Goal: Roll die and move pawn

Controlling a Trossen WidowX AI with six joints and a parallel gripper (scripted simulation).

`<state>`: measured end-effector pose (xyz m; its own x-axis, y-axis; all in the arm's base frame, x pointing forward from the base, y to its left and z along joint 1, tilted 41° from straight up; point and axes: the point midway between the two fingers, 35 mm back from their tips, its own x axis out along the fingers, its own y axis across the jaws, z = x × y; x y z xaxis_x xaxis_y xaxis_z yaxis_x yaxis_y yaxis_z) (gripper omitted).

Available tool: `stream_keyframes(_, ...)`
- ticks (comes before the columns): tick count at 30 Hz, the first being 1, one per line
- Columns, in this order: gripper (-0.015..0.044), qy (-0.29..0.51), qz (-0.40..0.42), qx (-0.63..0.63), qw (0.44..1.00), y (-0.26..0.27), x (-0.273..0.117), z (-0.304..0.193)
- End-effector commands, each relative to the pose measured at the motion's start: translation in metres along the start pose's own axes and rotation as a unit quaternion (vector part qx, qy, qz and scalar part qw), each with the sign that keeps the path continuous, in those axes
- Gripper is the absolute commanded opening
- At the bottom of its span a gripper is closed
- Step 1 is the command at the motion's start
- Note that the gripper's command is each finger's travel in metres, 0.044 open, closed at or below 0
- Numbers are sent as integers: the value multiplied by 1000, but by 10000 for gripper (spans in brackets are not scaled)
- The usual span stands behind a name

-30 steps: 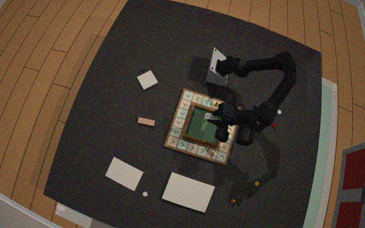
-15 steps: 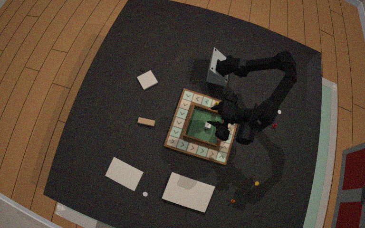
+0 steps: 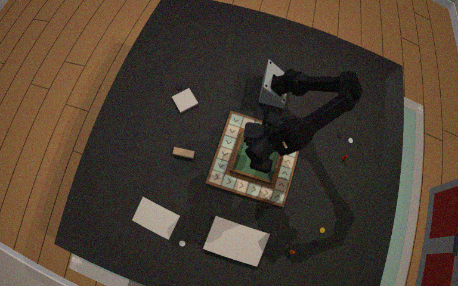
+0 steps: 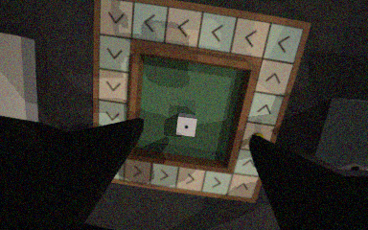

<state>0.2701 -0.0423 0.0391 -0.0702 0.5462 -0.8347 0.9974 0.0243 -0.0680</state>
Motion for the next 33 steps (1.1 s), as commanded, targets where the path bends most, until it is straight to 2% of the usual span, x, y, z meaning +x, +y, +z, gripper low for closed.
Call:
stream_keyframes(1,440,67,28,-2,997,4,0,1)
stream_keyframes(4,440,33,11,4,999,1,1,3)
stream_keyframes(6,387,34,12,-27,999,-2,2,2)
stream_keyframes(9,309,36,18,-159,987,-15,4,-1)
stream_keyframes(13,204,36,29,-340,939,-32,7,-5)
stream_keyframes(14,200,36,31,-384,922,-37,8,-6)
stream_keyframes(19,200,32,46,-587,807,-59,15,-12)
stream_keyframes(24,200,23,59,-759,648,-80,22,-19)
stream_keyframes(33,200,7,72,-896,438,-103,32,-26)
